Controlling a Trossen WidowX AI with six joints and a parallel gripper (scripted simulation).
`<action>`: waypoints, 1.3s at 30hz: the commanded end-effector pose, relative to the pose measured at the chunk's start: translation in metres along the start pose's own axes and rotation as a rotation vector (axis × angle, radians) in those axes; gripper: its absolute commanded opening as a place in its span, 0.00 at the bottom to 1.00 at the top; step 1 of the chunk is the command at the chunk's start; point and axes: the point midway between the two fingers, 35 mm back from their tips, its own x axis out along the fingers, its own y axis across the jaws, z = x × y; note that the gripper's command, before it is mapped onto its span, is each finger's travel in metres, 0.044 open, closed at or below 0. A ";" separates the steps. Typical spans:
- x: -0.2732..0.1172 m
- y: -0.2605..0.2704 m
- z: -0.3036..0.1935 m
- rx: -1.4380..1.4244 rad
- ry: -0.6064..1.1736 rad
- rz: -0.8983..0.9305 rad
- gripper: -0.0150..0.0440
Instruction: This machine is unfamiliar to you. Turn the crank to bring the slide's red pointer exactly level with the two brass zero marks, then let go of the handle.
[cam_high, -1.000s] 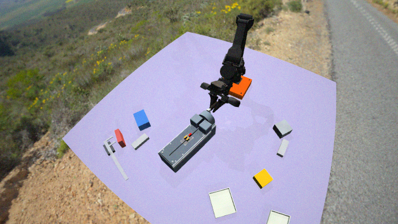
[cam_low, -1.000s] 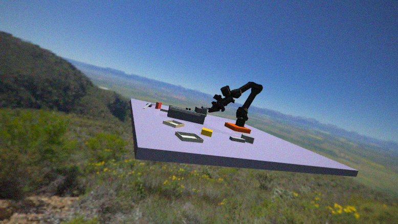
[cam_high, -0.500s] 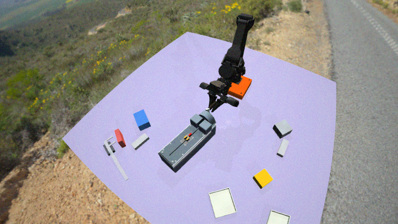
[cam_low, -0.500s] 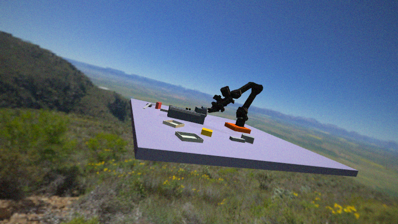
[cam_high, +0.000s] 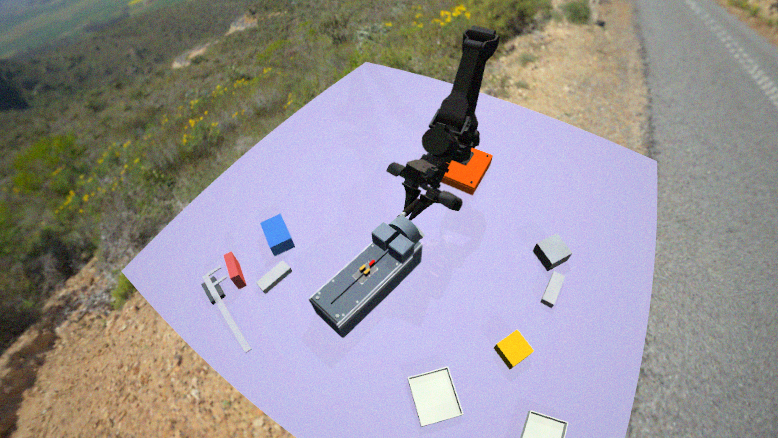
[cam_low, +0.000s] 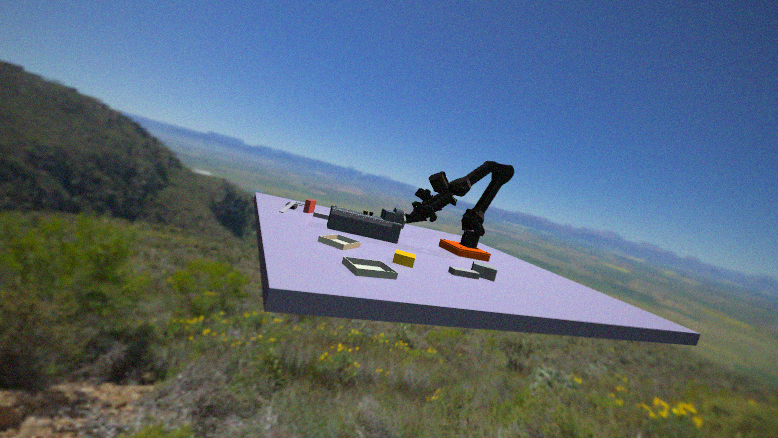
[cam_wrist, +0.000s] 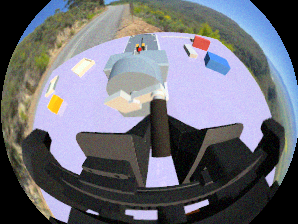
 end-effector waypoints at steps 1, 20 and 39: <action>0.006 -0.005 -0.006 0.002 0.009 -0.011 0.25; 0.029 0.010 -0.030 0.003 0.010 -0.010 0.25; 0.031 0.017 -0.031 0.004 0.010 -0.009 0.25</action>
